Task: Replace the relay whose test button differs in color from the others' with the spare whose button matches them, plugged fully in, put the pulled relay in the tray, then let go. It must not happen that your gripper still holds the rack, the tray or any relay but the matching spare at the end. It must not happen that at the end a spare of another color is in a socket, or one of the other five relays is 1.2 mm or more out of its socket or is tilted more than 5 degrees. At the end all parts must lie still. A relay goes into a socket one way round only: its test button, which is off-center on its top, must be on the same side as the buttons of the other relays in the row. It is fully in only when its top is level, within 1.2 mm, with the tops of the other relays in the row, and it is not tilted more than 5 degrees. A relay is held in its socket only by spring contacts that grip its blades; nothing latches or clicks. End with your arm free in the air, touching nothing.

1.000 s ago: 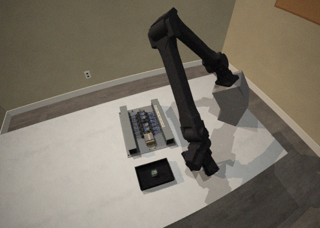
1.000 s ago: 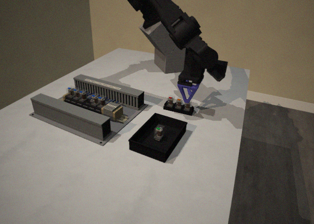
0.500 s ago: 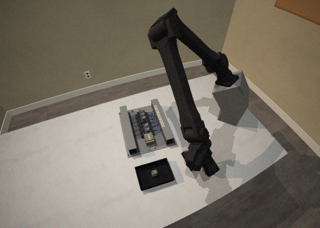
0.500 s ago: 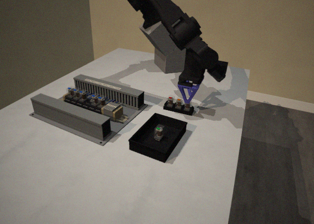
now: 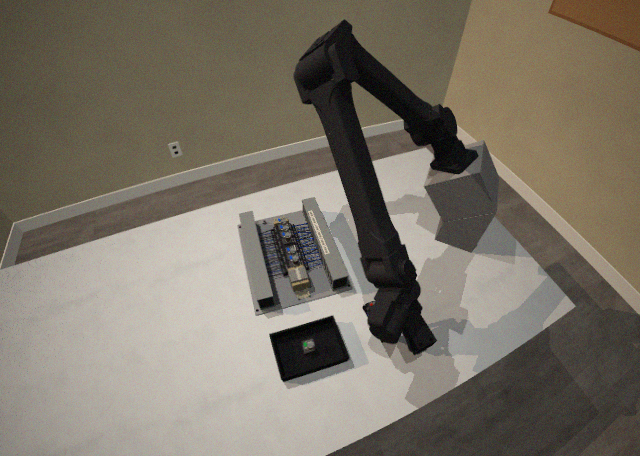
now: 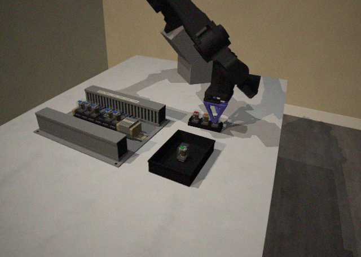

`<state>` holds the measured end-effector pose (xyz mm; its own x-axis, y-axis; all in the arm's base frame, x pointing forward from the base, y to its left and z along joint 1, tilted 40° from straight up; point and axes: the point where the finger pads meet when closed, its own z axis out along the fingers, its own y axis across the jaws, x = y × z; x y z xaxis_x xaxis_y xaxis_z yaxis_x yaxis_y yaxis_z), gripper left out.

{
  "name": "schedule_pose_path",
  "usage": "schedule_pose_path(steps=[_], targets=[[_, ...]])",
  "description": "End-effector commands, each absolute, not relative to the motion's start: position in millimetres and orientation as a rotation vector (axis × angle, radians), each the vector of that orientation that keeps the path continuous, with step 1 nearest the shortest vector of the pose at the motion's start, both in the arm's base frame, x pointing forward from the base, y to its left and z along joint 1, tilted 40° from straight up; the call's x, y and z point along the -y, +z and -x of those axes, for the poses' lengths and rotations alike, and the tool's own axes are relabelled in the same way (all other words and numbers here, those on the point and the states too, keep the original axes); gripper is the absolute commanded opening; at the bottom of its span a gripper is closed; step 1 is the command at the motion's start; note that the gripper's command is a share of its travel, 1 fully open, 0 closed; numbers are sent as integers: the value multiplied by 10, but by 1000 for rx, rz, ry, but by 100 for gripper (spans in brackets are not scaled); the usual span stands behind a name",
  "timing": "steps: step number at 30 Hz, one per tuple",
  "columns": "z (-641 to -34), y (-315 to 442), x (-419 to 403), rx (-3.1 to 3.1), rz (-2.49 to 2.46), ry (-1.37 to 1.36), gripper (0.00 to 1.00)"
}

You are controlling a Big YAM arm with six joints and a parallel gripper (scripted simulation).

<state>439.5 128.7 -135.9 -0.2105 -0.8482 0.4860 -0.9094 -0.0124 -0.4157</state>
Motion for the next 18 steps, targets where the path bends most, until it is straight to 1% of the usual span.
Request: schedule_pose_path(steps=[1, 18], targets=[[-4443, -1416, -1287, 2143, -1928, 1030, 59], [-4549, -1497, -1262, 2152, -1933, 1039, 59]])
